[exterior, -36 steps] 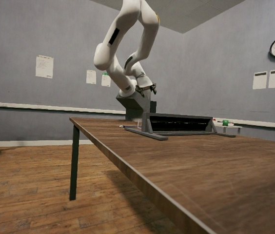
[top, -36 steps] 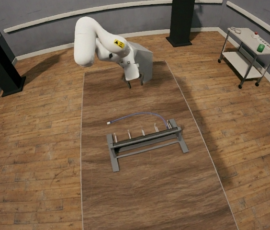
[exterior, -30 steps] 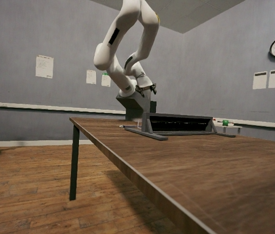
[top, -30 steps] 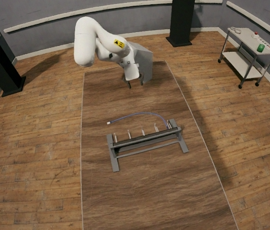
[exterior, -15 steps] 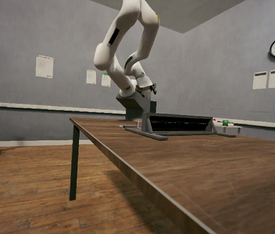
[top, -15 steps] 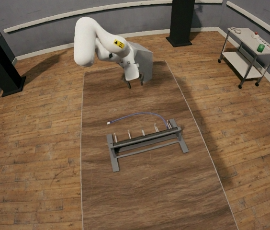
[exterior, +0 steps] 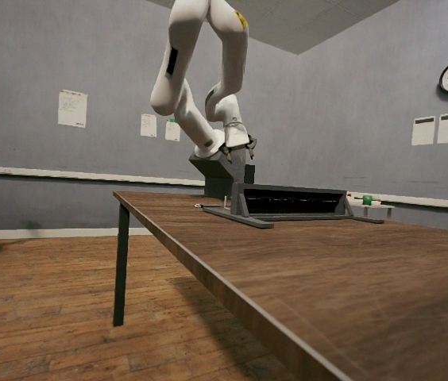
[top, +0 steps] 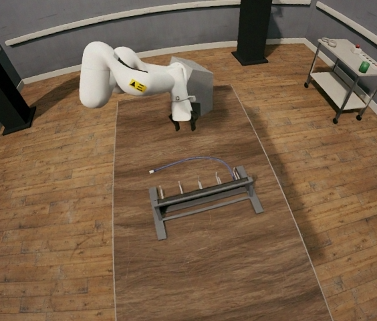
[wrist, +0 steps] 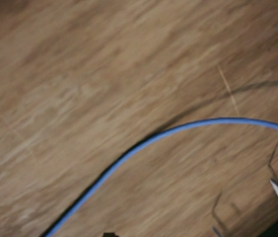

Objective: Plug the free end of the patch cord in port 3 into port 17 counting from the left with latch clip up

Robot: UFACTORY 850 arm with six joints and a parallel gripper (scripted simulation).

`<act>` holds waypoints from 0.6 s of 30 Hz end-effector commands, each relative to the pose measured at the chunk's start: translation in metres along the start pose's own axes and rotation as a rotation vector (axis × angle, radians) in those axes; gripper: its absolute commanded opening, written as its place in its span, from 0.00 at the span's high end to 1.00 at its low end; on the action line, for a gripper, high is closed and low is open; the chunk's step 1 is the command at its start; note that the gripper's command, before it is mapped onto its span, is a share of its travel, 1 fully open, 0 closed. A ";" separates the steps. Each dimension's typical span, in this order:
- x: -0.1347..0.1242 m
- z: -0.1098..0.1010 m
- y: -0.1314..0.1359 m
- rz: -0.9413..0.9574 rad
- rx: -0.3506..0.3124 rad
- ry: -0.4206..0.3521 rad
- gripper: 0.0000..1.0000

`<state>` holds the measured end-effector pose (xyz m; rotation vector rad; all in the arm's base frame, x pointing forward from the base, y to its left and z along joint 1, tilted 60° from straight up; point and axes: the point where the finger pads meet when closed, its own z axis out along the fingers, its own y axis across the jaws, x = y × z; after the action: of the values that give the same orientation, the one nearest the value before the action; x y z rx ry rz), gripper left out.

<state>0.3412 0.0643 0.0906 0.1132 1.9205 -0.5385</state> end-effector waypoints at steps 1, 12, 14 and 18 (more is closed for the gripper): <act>-0.019 0.025 -0.011 0.122 0.085 0.077 0.00; -0.056 0.063 -0.044 0.342 0.213 0.165 0.00; -0.060 0.066 -0.048 0.361 0.223 0.171 0.00; -0.076 0.080 -0.065 0.447 0.266 0.195 0.00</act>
<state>0.3999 0.0082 0.1364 0.6211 1.9273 -0.5097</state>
